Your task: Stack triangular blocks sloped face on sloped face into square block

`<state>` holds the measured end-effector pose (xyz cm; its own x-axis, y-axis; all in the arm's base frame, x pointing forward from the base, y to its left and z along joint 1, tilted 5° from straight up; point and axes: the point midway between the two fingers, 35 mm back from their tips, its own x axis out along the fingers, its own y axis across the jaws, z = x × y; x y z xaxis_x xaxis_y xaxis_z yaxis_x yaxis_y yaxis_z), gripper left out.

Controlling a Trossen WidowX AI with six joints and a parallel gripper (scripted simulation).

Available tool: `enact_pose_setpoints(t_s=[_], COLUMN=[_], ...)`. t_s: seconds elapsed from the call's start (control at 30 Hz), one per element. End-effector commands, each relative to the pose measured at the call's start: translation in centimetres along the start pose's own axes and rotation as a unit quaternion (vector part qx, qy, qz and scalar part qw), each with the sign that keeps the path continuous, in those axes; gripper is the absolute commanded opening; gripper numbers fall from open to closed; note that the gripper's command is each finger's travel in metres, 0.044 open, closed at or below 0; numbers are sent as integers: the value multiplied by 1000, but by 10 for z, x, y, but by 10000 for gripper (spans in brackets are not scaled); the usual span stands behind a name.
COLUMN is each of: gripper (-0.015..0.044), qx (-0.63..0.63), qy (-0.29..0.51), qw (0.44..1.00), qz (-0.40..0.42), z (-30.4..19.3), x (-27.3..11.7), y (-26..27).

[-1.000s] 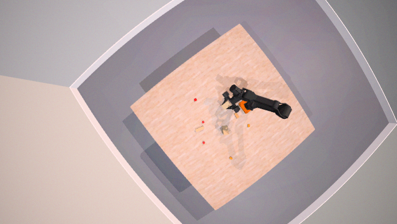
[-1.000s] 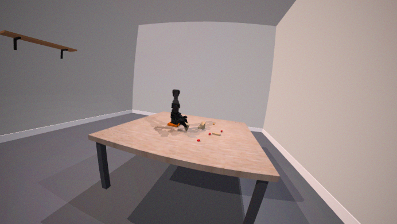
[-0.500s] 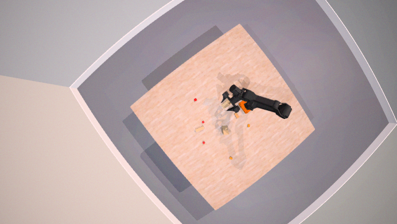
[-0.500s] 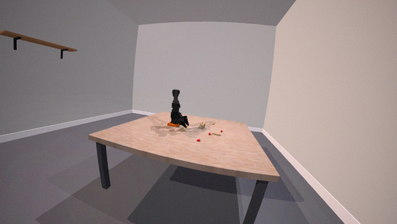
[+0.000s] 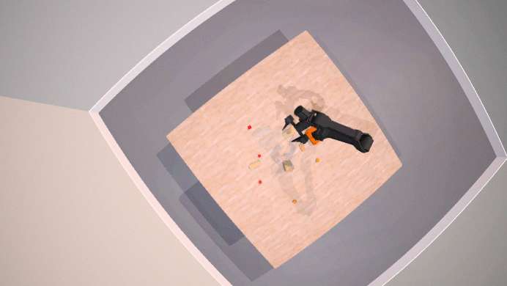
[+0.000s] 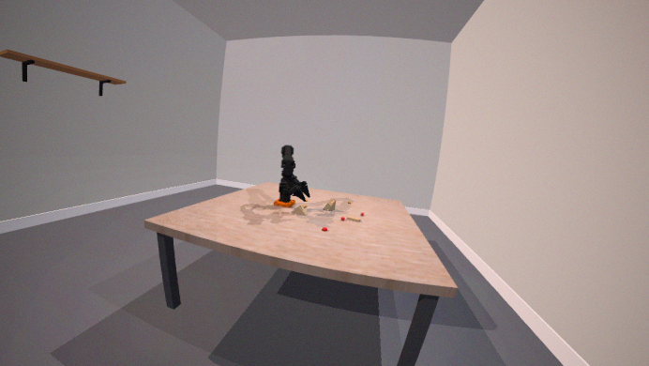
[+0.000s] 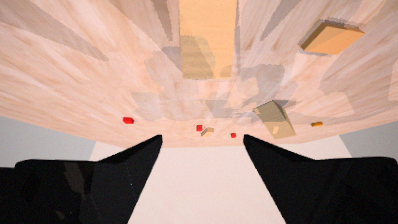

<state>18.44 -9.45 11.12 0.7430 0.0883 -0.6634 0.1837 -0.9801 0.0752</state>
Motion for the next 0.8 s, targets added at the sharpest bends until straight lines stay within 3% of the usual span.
enact_pose_setpoints(t_s=[0.0,0.17,0.37,0.57,0.77], gripper=[440,440,440,440,440], qx=[-6,-16,-2,-2,-2], qy=[2,1,-201,-208,-209], qw=[1000,1000,980,978,978], qz=[5,15,12,10,10], z=[-30,-33,32,35,51], x=[-30,-34,-59,-59,-20], y=[-3,0,-4,-4,4])
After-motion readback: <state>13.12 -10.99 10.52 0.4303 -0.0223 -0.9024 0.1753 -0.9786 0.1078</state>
